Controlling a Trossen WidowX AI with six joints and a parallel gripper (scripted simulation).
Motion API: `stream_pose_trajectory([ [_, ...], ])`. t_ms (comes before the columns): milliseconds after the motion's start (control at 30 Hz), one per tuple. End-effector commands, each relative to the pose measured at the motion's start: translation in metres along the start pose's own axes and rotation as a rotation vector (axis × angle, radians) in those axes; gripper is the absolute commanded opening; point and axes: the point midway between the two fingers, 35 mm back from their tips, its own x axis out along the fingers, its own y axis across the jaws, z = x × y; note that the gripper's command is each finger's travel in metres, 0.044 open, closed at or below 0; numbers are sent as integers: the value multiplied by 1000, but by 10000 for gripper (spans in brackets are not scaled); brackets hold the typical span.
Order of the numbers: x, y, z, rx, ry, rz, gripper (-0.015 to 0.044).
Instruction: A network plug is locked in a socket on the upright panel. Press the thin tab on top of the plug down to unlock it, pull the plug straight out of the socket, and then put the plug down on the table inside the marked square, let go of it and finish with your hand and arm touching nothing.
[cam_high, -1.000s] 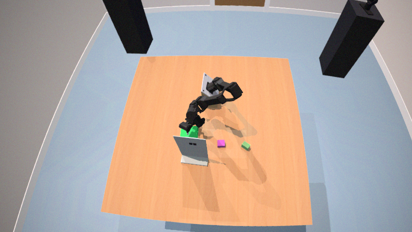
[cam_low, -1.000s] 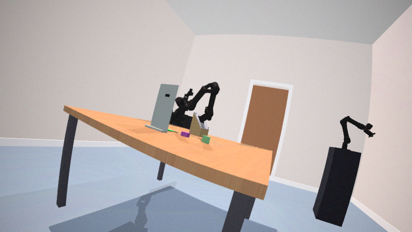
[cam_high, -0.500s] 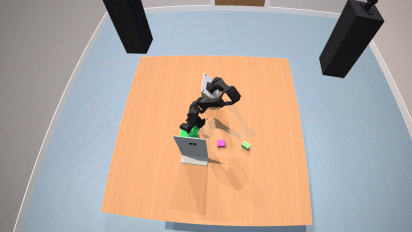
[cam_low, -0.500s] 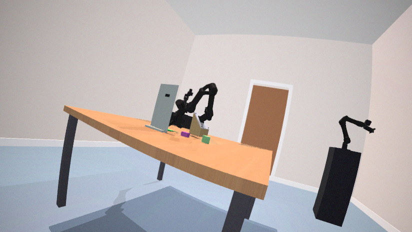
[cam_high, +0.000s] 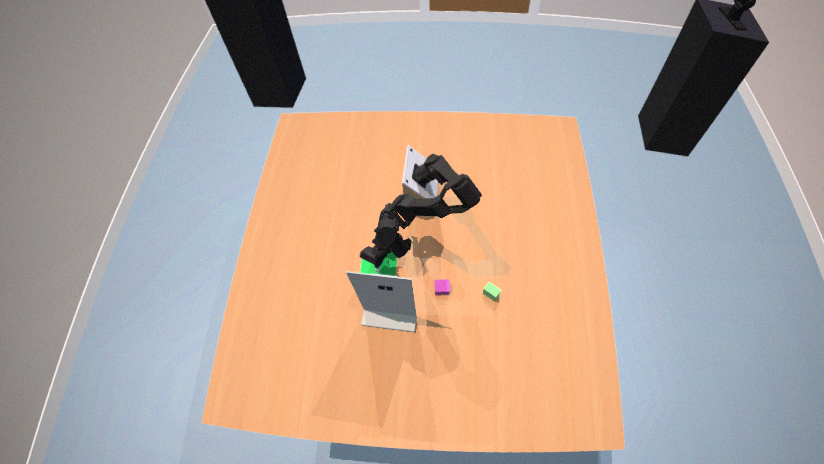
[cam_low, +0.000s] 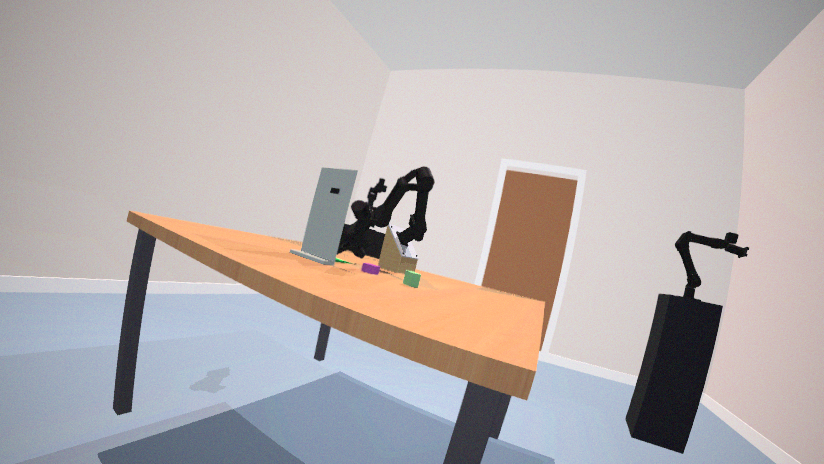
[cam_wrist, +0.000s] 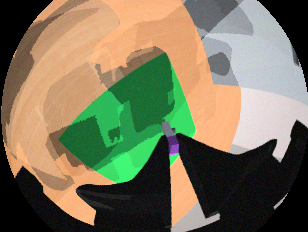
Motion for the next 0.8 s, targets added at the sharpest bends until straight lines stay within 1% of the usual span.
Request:
stream_pose_trajectory([
  [0,0,0,0,-1,0,1,0],
  [200,0,0,0,-1,0,1,156],
  [767,-13,-1,-1,0,3,1,156],
])
